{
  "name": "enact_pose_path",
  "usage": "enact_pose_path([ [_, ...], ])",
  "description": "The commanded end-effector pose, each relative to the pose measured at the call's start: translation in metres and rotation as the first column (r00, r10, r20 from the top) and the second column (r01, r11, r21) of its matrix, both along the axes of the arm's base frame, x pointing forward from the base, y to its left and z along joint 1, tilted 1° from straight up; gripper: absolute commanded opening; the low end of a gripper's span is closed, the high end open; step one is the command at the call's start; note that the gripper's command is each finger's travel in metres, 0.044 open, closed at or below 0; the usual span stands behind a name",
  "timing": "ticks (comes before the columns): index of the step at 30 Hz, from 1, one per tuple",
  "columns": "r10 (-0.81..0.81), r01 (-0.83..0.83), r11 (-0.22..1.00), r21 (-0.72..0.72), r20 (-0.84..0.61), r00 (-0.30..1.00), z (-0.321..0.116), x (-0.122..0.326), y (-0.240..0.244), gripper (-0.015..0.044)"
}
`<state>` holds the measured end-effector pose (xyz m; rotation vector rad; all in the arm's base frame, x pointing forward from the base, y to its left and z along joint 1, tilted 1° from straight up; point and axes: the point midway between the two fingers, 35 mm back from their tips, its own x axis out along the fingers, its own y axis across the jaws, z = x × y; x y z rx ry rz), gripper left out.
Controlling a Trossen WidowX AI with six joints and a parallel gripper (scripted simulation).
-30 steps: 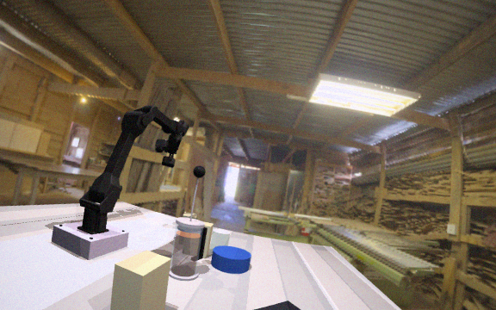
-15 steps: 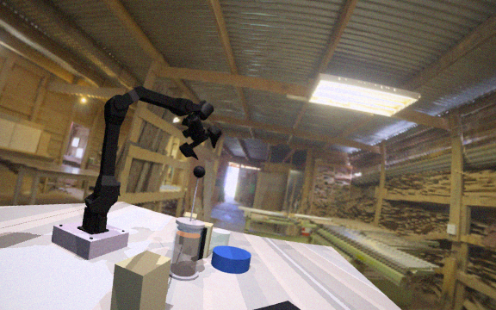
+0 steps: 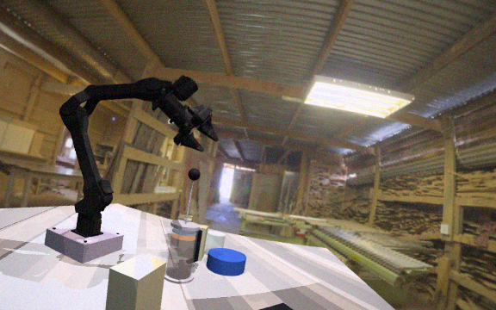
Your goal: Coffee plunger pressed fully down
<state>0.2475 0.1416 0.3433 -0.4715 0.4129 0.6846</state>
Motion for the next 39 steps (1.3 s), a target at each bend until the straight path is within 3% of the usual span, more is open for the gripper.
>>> enact_pose_path([
  [1, -0.302, 0.311, 0.943, 0.114, -0.088, 0.949, -0.008, -0.007, -0.058, 0.044],
  [4, -0.515, 0.54, 0.818, 0.198, -0.168, 0.841, -0.018, -0.017, -0.1, 0.044],
  [6, -0.558, 0.588, 0.78, 0.216, -0.187, 0.809, -0.021, -0.02, -0.108, 0.044],
  [16, -0.551, 0.582, 0.784, 0.216, -0.186, 0.813, -0.079, -0.02, -0.106, 0.044],
  [39, -0.549, 0.578, 0.786, 0.218, -0.185, 0.815, -0.094, 0.005, -0.101, 0.044],
])
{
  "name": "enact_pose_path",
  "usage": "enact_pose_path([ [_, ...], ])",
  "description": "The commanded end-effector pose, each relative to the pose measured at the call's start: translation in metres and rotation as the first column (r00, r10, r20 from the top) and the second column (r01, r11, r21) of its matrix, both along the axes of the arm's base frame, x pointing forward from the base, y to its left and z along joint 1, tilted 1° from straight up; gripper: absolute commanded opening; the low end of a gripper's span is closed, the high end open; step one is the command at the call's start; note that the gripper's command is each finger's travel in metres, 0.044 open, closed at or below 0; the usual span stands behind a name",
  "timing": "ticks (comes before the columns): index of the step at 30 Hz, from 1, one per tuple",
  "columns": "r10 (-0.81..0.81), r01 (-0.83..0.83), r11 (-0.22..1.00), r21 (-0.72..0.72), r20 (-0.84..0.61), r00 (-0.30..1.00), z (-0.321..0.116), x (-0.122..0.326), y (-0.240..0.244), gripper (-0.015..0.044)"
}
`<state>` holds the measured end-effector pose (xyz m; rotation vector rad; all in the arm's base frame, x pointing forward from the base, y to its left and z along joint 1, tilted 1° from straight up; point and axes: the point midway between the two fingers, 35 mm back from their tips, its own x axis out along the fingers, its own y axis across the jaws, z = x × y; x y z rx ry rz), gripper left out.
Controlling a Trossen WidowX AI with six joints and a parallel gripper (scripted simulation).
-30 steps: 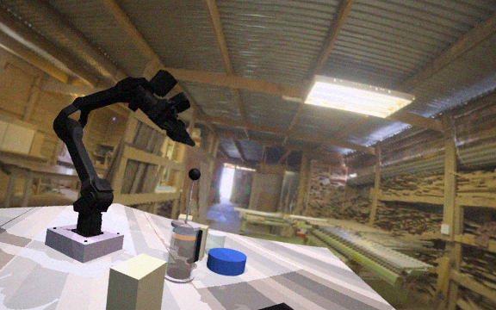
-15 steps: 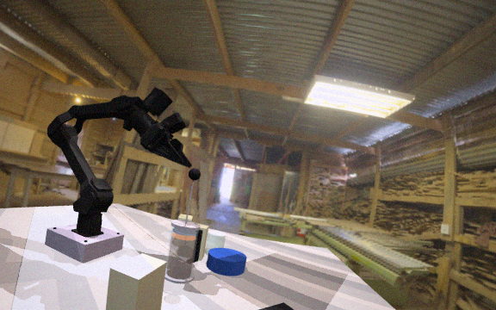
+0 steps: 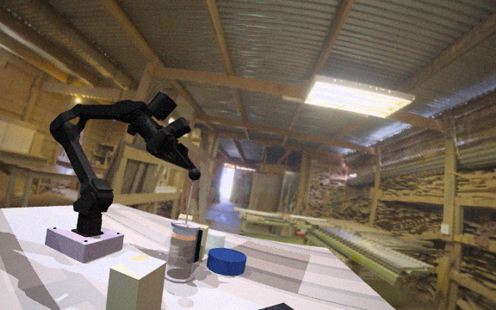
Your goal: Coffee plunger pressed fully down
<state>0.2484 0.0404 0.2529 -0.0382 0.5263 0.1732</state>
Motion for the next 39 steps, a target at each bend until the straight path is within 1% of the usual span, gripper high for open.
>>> enact_pose_path([
  [1, -0.004, 0.004, 1.0, 0.001, -0.004, 1.0, -0.004, 0.006, 0.001, 0.044],
  [9, -0.004, 0.004, 1.0, 0.002, -0.003, 1.0, -0.009, 0.014, 0.002, 0.044],
  [20, -0.004, 0.004, 1.0, 0.002, -0.003, 1.0, -0.009, 0.014, 0.002, 0.0151],
  [24, -0.004, 0.004, 1.0, 0.002, -0.003, 1.0, -0.009, 0.014, 0.002, 0.0125],
  [32, -0.004, 0.004, 1.0, 0.002, -0.003, 1.0, -0.01, 0.014, 0.002, 0.0125],
  [39, -0.004, 0.004, 1.0, 0.002, -0.003, 1.0, -0.02, 0.015, 0.003, 0.0125],
])
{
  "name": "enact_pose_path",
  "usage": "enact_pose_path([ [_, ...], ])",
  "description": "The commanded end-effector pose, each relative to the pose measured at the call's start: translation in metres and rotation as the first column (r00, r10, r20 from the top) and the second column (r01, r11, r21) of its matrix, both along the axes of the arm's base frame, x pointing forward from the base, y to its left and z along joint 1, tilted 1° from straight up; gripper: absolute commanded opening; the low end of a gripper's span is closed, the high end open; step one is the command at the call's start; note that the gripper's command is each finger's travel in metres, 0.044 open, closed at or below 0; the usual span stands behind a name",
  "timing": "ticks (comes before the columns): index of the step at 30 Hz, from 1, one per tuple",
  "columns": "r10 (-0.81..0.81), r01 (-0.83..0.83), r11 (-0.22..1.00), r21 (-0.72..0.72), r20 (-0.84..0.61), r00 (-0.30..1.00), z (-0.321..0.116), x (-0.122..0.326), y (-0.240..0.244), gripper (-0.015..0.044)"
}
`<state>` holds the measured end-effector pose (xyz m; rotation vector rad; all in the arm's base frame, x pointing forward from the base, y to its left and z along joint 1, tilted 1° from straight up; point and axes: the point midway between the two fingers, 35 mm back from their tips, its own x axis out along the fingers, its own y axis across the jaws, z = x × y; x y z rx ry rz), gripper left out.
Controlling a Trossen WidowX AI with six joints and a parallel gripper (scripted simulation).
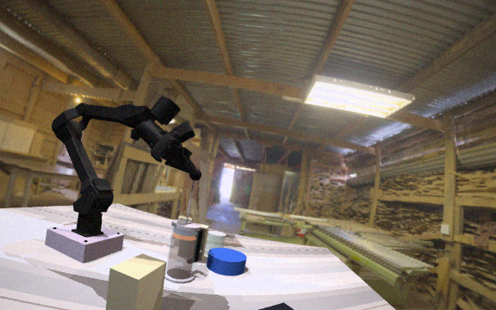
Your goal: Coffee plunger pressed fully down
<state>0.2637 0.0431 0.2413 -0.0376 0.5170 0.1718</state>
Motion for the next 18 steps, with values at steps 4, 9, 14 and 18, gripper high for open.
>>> enact_pose_path([
  [4, -0.002, 0.002, 1.0, 0.001, -0.012, 1.0, -0.014, 0.001, 0.0, 0.0125],
  [9, -0.002, 0.002, 1.0, 0.001, -0.012, 1.0, -0.022, 0.002, 0.0, 0.0125],
  [14, -0.002, 0.002, 1.0, 0.001, -0.012, 1.0, -0.031, 0.003, 0.001, 0.0125],
  [18, -0.002, 0.002, 1.0, 0.001, -0.012, 1.0, -0.037, 0.004, 0.001, 0.0125],
])
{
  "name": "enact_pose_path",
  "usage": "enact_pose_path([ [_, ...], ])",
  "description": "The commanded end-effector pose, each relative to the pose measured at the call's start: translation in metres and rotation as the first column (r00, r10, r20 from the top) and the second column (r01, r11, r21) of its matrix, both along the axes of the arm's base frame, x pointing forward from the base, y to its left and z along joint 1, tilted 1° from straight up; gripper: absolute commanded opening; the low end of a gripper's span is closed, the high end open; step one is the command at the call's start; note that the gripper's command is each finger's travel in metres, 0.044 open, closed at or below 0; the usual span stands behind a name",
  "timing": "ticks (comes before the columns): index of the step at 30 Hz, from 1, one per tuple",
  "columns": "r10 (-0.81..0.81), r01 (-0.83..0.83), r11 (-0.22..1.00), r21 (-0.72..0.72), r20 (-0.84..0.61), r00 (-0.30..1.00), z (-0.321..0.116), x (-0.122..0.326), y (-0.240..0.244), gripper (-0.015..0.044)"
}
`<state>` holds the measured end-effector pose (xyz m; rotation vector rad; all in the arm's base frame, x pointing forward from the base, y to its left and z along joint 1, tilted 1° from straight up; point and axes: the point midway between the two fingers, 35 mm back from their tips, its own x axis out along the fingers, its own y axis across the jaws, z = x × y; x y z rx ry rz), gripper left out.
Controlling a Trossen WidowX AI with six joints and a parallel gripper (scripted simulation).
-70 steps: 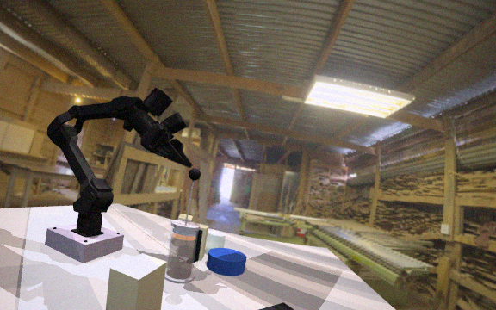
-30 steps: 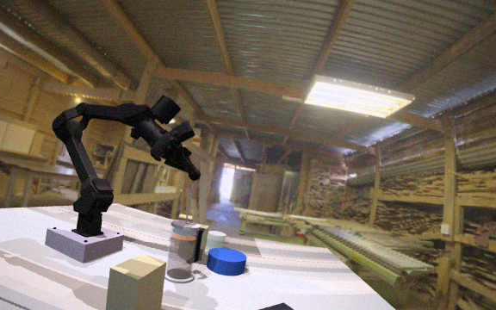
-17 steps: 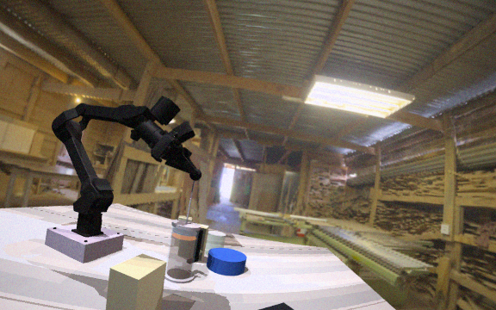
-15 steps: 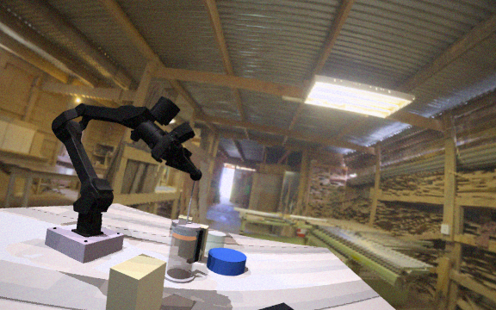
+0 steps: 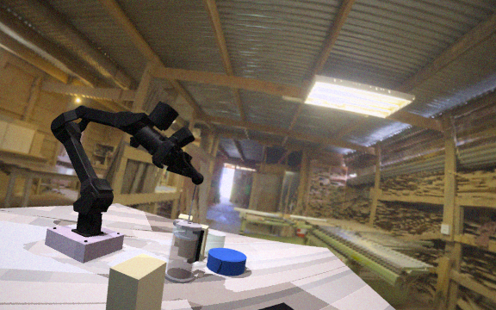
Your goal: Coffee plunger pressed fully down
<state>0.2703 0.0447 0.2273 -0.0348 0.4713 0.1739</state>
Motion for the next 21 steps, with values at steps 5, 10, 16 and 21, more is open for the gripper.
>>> enact_pose_path([
  [5, -0.004, 0.004, 1.0, -0.006, -0.056, 0.998, -0.031, -0.001, 0.0, 0.0125],
  [10, -0.004, 0.004, 1.0, -0.006, -0.056, 0.998, -0.039, 0.0, 0.0, 0.0125],
  [16, -0.004, 0.004, 1.0, -0.006, -0.056, 0.998, -0.049, 0.001, 0.0, 0.0125],
  [21, -0.004, 0.004, 1.0, -0.006, -0.056, 0.998, -0.057, 0.002, 0.001, 0.0125],
])
